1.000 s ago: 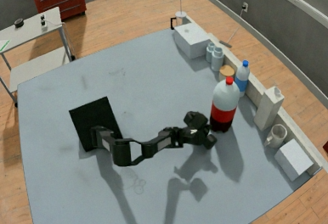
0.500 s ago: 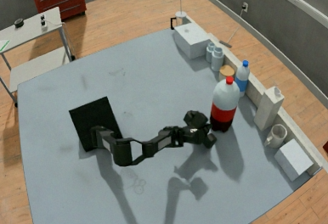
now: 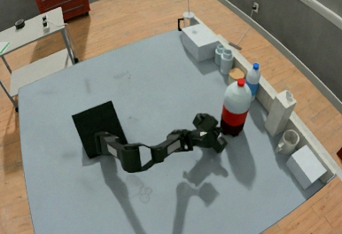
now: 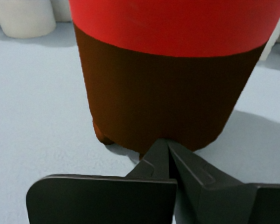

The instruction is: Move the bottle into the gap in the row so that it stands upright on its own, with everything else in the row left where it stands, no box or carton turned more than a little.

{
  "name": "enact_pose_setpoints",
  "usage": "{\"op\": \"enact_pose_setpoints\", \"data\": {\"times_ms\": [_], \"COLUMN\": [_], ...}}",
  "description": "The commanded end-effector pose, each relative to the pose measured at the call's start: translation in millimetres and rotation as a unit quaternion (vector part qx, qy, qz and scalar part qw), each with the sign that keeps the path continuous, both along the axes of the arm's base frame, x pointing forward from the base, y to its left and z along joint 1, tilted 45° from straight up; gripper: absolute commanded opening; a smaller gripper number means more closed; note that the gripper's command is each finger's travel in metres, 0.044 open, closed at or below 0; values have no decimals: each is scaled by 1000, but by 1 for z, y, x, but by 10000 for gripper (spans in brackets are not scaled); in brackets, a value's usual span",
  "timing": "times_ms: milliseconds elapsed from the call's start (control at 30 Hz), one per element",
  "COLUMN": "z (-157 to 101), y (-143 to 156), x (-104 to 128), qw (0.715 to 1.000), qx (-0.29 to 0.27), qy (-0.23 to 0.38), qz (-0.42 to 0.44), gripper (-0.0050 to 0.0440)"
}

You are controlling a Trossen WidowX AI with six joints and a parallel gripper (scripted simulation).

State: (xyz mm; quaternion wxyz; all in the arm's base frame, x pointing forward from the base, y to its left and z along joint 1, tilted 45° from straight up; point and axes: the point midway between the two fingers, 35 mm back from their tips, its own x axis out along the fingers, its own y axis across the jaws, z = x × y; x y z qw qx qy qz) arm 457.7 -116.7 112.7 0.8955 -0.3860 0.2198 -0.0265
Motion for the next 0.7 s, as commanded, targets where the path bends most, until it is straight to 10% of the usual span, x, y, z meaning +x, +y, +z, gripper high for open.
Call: {"op": "enact_pose_setpoints", "data": {"times_ms": [0,667], "z": [-8,-2], "y": [8,8], "x": [1,8], "qw": [1000,1000], "qx": [2,-1], "qy": [3,-3], "qz": [3,5], "gripper": [-50,-50]}}
